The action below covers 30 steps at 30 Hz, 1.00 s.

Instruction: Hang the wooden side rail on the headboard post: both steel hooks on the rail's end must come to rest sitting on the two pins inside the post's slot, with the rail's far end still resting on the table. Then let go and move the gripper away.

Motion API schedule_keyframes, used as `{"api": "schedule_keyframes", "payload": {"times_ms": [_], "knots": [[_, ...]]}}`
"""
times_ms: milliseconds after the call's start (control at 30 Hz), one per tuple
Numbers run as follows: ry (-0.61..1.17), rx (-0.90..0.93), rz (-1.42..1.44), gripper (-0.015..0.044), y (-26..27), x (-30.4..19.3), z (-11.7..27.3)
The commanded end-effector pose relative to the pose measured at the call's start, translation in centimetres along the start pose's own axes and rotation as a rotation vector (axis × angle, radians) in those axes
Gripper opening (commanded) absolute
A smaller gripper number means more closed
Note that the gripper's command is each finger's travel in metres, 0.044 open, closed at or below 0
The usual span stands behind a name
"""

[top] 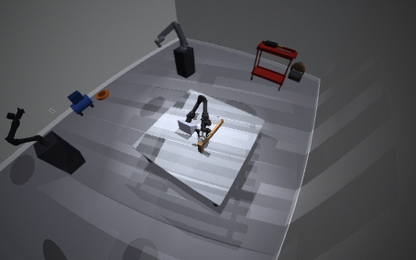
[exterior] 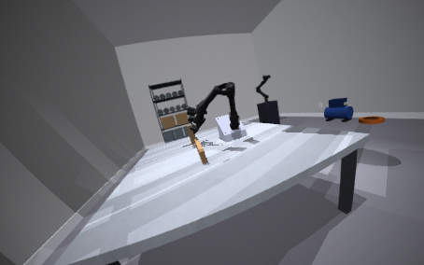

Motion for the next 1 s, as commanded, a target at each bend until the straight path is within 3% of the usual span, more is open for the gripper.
{"api": "schedule_keyframes", "payload": {"times_ms": [0, 333, 633, 833, 967], "knots": [[0.100, 0.074, 0.344, 0.0440, 0.3, 0.6, -0.2], [0.183, 0.369, 1.120, 0.0440, 1.4, 2.1, 0.3], [0.025, 0.707, 1.746, 0.0440, 2.4, 3.6, 1.4], [-0.143, 0.855, 2.010, 0.0440, 2.8, 4.4, 2.0], [-0.154, 0.862, 2.024, 0.0440, 2.8, 4.4, 2.1]]}}
Point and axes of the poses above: the point midway between the two fingers, 35 mm back from their tips, its own z axis back along the fingers, its own y axis across the jaws, x = y × z, the point moved 3 cm from there along z, back along the fingers, and after that the axes turned 8 degrees about z, right-handed, at the moved point
